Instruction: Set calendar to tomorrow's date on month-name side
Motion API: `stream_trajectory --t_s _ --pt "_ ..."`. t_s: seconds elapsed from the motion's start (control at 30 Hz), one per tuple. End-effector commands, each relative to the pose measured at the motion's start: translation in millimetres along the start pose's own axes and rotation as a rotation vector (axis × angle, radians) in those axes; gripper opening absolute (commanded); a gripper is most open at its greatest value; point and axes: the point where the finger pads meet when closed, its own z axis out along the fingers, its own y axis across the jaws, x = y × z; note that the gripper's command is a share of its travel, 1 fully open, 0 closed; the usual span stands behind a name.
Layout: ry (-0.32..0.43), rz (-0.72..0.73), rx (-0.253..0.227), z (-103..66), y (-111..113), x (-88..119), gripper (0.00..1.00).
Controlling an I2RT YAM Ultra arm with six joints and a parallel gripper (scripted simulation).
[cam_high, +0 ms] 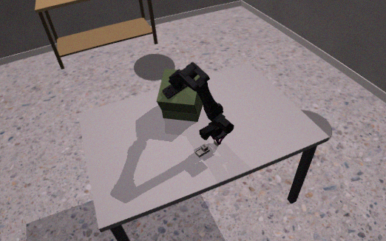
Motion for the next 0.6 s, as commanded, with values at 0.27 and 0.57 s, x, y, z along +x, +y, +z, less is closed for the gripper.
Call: stream_trajectory --t_s 0.27,0.57 --pt "0.000 0.000 -0.010 -2.1 3.5 0.1 0.26" --pt "0.000 0.000 -0.010 -3.6 3.5 0.1 0.26"
